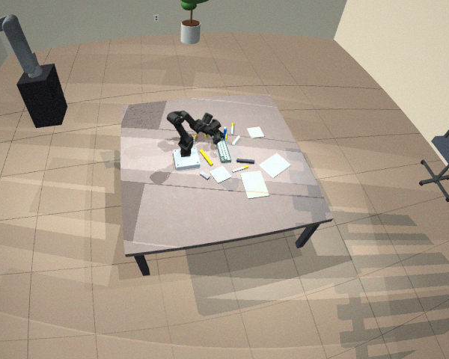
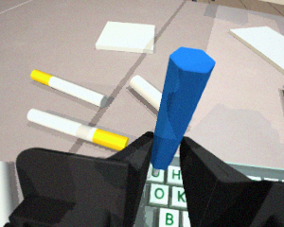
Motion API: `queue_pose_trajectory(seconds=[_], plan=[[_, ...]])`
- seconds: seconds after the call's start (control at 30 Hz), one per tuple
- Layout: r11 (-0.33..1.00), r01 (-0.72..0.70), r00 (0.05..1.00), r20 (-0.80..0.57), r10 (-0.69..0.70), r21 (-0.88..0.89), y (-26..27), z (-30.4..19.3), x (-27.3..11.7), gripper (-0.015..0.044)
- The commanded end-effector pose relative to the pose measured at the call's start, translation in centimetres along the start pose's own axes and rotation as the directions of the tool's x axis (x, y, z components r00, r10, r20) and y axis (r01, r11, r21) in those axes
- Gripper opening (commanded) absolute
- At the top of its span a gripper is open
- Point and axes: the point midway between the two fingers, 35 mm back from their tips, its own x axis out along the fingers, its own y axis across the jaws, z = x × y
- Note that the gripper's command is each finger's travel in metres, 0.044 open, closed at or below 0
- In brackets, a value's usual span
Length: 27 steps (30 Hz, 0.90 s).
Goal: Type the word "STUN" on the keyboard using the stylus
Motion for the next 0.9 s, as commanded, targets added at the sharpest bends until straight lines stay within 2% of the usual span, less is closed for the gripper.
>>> queue_pose_trajectory(seconds=[0.0, 0.43, 0.6, 0.67, 0.87], plan=[[1.000, 0.001, 1.000, 0.006, -0.001, 0.005, 0.1, 0.8, -0.3, 0.0081], [1.000, 0.004, 1.000, 0.007, -0.005, 0.009, -0.1, 3.0, -1.7, 0.0085], [1.000, 0.004, 1.000, 0.007, -0.005, 0.009, -0.1, 3.0, -1.7, 0.0051], [1.000, 0.005, 1.000, 0.005, -0.005, 0.008, -0.2, 3.0, -1.7, 0.0000], [1.000, 0.009, 1.000, -0.013, -0.009, 0.006, -1.6, 3.0, -1.4, 0.0000]])
